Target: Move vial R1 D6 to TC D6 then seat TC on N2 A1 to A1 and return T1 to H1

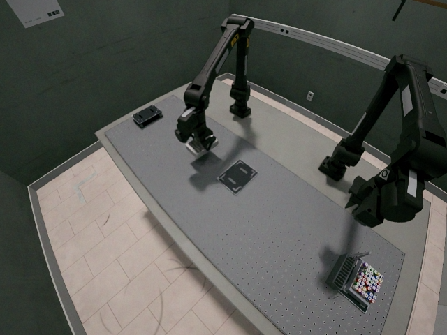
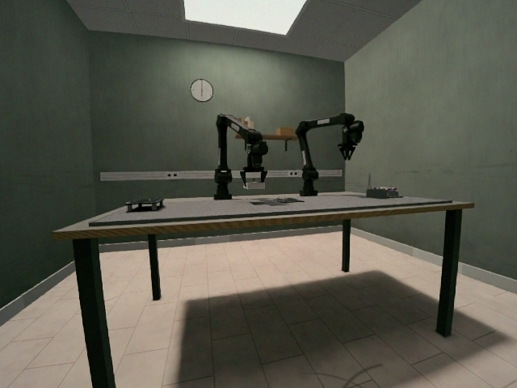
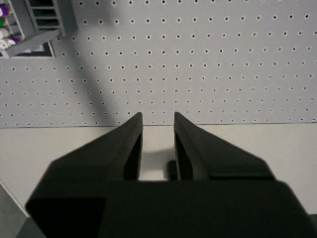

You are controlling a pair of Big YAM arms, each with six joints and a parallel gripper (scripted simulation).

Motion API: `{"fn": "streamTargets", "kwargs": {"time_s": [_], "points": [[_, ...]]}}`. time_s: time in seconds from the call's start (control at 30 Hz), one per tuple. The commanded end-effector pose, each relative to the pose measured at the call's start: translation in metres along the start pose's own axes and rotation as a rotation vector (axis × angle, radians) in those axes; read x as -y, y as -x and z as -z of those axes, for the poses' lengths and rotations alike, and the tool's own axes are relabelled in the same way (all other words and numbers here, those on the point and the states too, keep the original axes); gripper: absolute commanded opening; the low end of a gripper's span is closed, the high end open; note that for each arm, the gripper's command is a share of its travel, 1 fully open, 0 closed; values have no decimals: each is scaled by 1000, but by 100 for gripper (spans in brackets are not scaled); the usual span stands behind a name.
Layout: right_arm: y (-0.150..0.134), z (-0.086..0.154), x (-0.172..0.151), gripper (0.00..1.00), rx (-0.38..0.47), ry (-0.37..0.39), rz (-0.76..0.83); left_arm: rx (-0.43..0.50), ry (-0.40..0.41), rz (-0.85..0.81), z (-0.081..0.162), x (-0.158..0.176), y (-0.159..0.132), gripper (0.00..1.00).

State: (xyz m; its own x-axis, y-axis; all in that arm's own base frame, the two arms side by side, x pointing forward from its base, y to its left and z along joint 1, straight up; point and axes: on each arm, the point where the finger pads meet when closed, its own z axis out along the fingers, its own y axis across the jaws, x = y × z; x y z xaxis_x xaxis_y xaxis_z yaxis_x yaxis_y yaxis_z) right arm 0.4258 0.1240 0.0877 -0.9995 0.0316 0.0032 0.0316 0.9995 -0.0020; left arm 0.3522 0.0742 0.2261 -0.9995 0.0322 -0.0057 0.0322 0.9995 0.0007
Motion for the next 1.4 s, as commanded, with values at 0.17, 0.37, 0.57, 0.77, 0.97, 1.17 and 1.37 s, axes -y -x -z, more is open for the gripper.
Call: {"fn": "streamTargets", "kwargs": {"time_s": [0.17, 0.37, 0.57, 0.77, 0.97, 1.17, 1.37], "points": [[5, 11, 11, 0, 33, 11, 13, 29, 8, 17, 12, -3, 8, 24], [7, 11, 21, 0, 34, 11, 13, 29, 8, 17, 12, -3, 8, 24], [11, 14, 20, 0, 43, 13, 28, 29, 8, 17, 12, -3, 8, 24], [11, 13, 37, 0, 38, 11, 13, 29, 8, 17, 12, -3, 8, 24], [12, 12, 47, 0, 37, 10, 13, 29, 8, 17, 12, -3, 8, 24], [10, 10, 52, 0, 32, 8, 20, 29, 8, 17, 12, -3, 8, 24], [15, 13, 64, 0, 40, 9, 13, 29, 8, 17, 12, -3, 8, 24]]}}
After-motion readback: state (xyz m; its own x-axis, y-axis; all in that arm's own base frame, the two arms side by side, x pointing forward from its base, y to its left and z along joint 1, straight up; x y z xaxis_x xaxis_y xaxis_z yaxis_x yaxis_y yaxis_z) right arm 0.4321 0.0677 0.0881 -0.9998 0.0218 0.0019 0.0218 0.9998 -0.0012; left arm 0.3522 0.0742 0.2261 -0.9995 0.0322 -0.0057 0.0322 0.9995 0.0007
